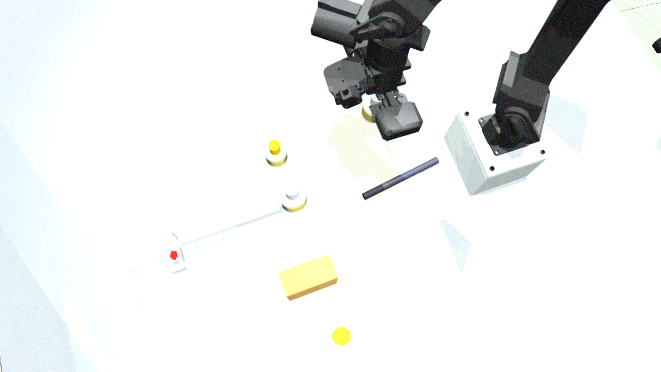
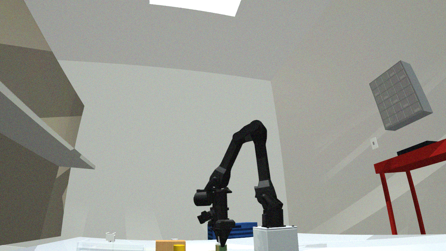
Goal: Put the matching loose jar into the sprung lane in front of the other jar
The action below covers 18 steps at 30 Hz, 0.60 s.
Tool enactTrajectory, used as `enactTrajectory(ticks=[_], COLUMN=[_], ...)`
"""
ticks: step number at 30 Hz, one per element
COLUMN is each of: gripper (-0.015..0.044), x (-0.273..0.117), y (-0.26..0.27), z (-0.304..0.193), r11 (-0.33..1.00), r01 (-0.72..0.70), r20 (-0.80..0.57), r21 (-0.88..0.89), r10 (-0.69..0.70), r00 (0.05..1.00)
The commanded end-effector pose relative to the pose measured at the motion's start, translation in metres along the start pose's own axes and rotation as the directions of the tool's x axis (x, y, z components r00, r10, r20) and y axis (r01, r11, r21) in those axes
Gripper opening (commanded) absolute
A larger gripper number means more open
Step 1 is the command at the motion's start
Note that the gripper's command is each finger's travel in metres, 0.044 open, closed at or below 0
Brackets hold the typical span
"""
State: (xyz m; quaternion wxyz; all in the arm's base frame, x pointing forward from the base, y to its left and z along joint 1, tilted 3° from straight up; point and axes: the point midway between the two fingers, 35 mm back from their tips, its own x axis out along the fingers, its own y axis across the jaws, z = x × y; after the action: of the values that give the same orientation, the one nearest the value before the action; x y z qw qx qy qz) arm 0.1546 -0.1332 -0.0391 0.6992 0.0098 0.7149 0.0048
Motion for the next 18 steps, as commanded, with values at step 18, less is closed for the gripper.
enactTrajectory(ticks=[18], gripper=[0.0000], x=[-0.099], y=[-0.008], z=[0.008], r11=[1.000], r01=[0.001], r20=[-0.003], r21=[0.004], r10=[-0.001], r00=[1.000])
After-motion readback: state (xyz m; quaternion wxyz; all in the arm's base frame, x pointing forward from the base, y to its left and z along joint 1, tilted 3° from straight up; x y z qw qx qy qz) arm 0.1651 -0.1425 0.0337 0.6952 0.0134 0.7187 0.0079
